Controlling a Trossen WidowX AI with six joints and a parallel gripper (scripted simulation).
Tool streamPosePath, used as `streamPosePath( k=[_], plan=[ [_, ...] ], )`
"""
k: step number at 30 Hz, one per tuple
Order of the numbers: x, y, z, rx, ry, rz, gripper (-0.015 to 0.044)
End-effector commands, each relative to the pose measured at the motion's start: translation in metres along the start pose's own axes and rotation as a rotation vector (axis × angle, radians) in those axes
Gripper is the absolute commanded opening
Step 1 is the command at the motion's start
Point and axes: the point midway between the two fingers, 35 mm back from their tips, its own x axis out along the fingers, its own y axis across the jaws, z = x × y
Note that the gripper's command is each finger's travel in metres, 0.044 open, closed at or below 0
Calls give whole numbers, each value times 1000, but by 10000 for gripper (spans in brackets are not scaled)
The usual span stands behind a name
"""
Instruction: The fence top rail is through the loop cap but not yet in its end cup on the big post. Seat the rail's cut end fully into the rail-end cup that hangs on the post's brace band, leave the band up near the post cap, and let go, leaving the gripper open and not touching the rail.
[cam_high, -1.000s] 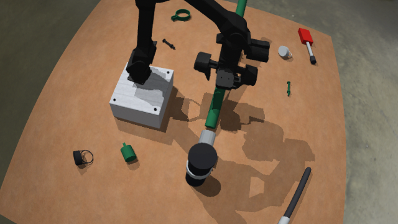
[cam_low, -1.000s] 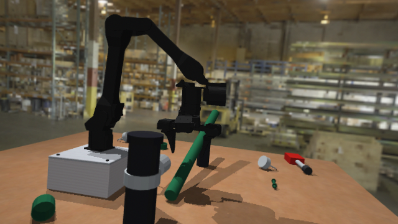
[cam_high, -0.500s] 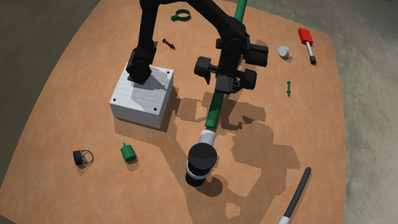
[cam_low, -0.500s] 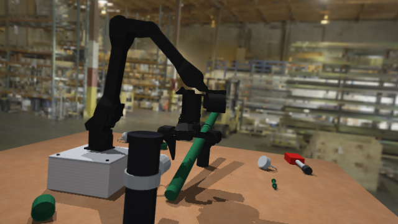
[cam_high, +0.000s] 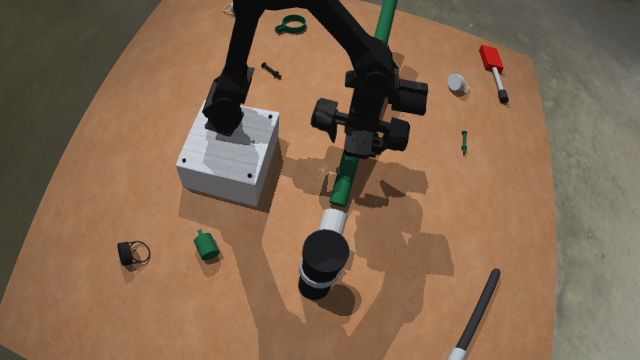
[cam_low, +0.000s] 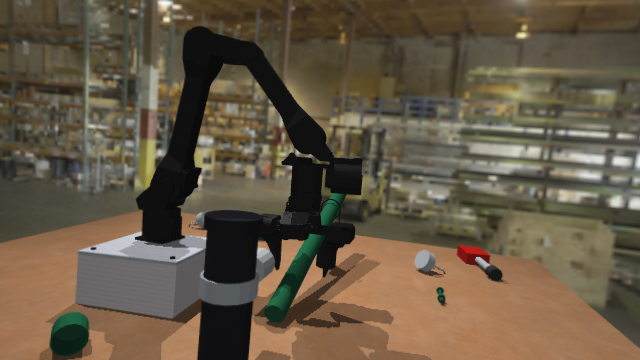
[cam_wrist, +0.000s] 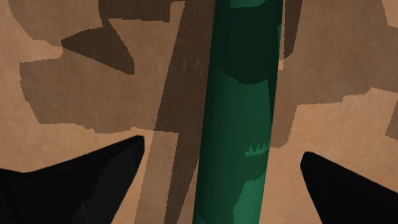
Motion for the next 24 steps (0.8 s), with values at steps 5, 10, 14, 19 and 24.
streamPosePath(
  k=[5, 10, 14, 19, 24],
  plan=[
    [17, -6, 1, 3, -6, -18, 440],
    [18, -6, 1, 3, -6, -18, 440],
    [18, -6, 1, 3, -6, -18, 335],
    [18, -6, 1, 3, -6, -18, 204],
    [18, -6, 1, 3, -6, -18, 131]
  ],
)
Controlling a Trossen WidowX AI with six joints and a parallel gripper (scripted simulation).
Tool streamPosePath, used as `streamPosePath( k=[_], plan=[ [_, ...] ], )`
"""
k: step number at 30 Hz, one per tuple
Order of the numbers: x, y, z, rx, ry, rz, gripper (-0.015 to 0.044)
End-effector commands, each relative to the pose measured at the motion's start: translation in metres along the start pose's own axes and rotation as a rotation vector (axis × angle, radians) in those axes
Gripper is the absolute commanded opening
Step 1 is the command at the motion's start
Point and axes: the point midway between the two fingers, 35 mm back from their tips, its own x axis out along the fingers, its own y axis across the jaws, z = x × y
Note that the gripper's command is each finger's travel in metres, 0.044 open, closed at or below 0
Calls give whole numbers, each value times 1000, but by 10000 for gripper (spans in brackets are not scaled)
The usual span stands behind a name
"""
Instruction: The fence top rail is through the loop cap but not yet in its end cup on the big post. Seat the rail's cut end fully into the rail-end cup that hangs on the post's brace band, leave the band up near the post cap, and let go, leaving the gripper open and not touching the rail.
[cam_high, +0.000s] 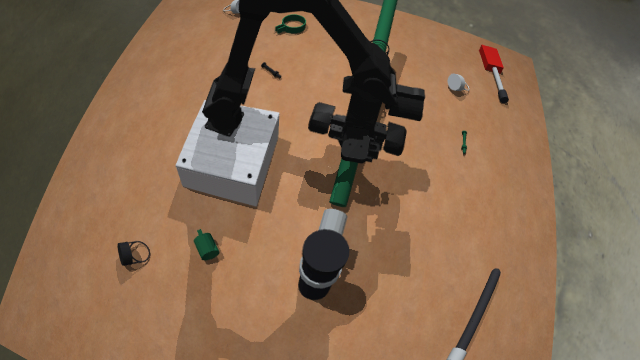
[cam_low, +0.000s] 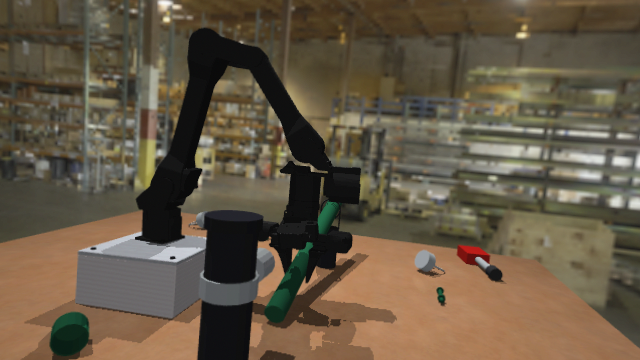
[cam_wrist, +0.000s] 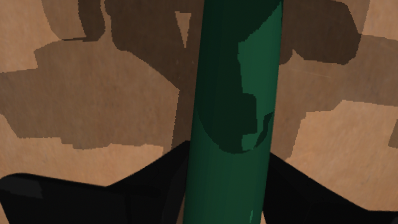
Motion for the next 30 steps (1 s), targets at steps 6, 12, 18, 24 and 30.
streamPosePath(
  k=[6, 12, 18, 24, 30],
  plan=[
    [-1, -1, 0, 3, -4, -4, 32],
    [-10, 1, 4, 2, -30, -4, 0],
    [-42, 3, 27, -2, -169, -3, 0],
    [-71, 2, 46, -7, -286, -6, 0],
    [-71, 2, 46, -7, -286, -6, 0]
  ],
)
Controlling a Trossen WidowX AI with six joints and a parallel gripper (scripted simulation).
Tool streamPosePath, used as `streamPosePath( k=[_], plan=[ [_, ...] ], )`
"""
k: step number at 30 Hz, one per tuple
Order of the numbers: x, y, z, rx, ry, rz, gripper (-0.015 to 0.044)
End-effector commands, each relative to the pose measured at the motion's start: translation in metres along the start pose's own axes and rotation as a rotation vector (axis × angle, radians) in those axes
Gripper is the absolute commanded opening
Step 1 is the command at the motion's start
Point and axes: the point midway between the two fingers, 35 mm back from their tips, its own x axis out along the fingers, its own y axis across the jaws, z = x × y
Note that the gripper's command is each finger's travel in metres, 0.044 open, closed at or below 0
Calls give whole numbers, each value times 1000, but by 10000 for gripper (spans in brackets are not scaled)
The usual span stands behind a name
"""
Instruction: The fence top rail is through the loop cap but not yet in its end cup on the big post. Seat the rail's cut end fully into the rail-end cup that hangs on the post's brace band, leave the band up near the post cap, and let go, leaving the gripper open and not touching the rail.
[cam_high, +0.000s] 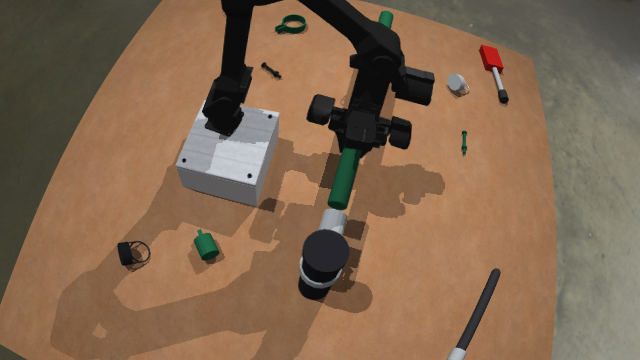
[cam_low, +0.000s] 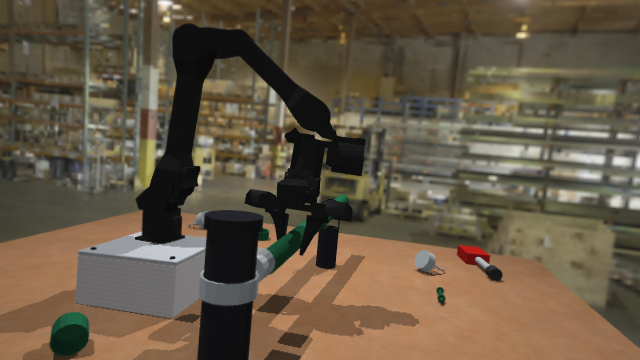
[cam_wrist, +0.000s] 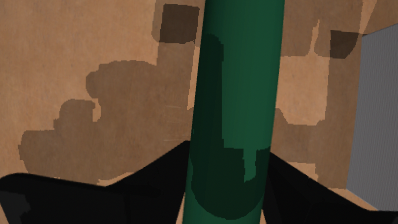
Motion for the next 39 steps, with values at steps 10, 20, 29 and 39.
streamPosePath(
  k=[10, 20, 29, 39],
  plan=[
    [0, 0, 0, 0, -2, 0, 0],
    [-3, 1, 2, 0, -2, 0, 0],
    [-5, 3, 4, 0, -2, 0, 0],
    [-8, 6, 7, 0, -2, 0, 0]
  ],
)
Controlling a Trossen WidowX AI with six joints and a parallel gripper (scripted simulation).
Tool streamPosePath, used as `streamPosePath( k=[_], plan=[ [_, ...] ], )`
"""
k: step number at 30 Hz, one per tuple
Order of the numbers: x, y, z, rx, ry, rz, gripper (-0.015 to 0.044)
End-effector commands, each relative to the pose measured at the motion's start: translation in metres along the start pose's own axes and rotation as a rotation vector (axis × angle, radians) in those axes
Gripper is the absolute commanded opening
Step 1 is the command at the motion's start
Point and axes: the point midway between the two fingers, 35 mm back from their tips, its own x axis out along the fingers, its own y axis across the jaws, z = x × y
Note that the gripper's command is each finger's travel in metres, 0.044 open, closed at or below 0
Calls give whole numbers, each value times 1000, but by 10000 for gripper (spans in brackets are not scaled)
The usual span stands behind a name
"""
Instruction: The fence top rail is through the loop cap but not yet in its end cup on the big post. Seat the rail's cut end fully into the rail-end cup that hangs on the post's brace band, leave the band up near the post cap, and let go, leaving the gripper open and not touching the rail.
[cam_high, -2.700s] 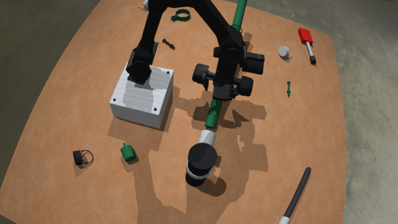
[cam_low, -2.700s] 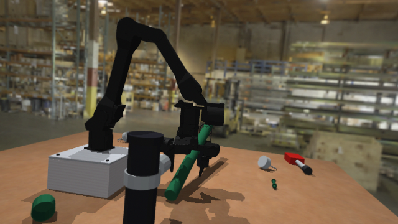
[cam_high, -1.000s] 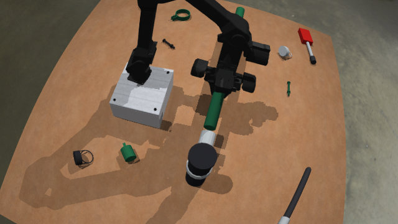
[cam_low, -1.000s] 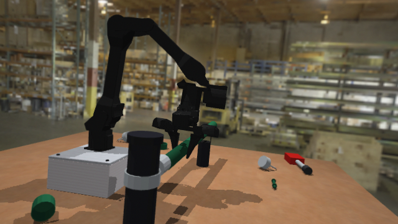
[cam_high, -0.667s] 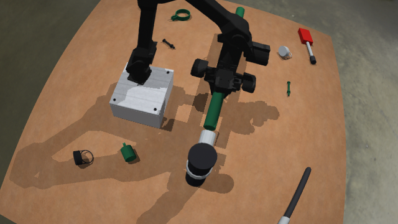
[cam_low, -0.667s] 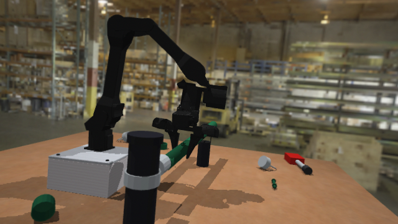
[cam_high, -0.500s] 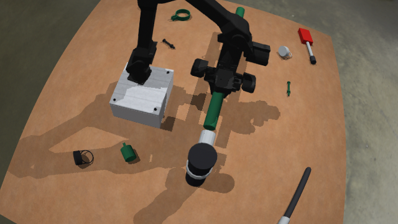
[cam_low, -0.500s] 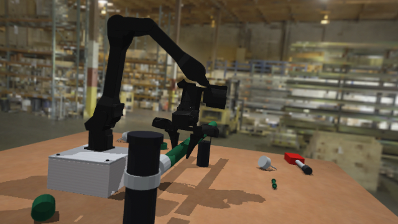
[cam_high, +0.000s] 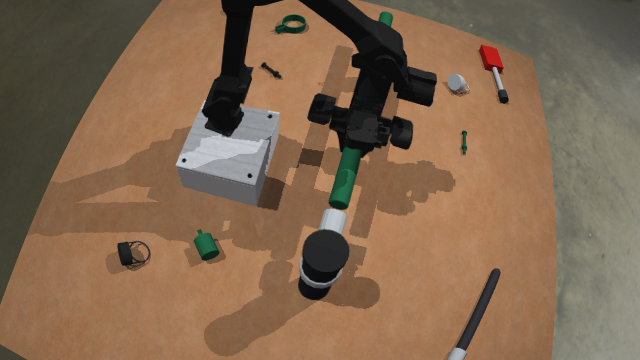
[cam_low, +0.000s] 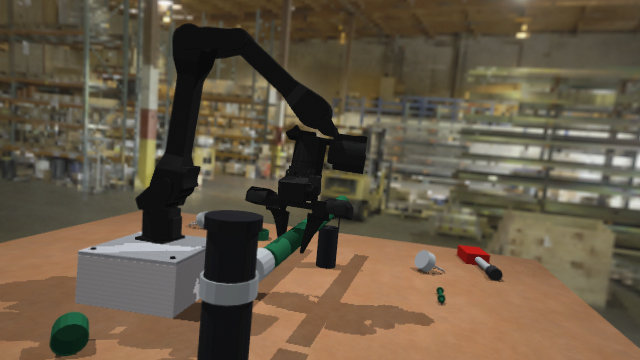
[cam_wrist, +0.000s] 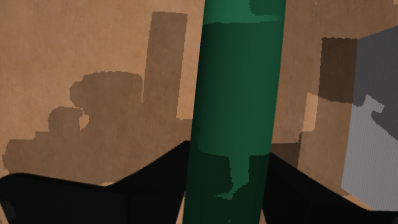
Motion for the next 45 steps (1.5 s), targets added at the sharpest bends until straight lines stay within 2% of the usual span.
streamPosePath(
  k=[1, 20, 45],
  plan=[
    [-4, 5, 4, 7, -8, 10, 0],
    [5, 2, 22, -3, -1, 0, 0],
    [5, 2, 22, -3, -1, 0, 0]
  ],
)
